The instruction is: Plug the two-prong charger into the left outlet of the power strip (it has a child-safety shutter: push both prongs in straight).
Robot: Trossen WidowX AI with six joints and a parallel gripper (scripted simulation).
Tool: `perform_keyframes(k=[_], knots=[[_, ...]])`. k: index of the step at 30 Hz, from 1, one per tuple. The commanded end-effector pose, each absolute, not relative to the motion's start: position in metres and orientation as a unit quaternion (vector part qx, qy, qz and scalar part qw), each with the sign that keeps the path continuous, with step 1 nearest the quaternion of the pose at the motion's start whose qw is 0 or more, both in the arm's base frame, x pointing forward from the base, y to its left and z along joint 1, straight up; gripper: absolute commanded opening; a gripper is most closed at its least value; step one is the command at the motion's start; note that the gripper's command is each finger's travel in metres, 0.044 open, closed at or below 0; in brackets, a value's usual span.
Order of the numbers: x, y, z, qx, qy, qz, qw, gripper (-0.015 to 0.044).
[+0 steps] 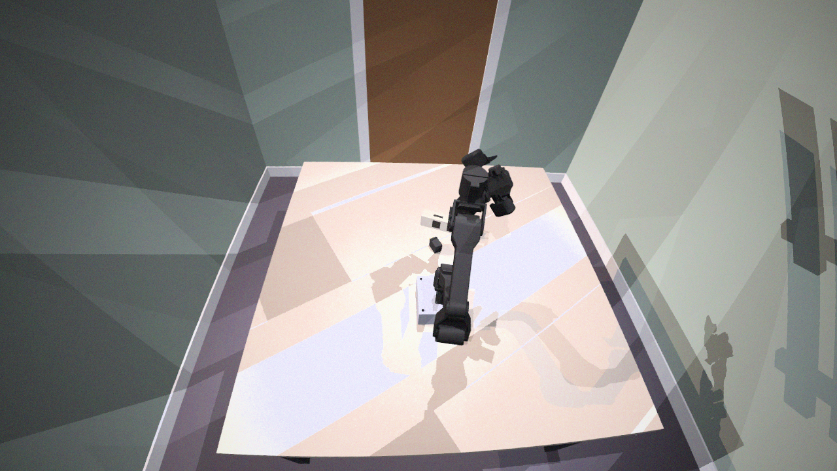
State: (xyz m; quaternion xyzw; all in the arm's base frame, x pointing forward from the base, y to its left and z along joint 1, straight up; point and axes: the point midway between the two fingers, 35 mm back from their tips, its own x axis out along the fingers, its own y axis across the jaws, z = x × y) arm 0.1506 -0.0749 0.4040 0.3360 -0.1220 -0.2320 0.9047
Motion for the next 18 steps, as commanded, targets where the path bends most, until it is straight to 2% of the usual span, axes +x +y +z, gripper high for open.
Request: perform_keyframes(k=[1,2,18], knots=[[0.151,-0.075,0.404,0.335,-0.12,-0.232,0.905,0.0426],[0.153,-0.074,0.403,0.332,-0.116,-0.232,0.907,0.044],[0.213,-0.055,0.362,0.23,0.032,-0.218,0.948,0.044]])
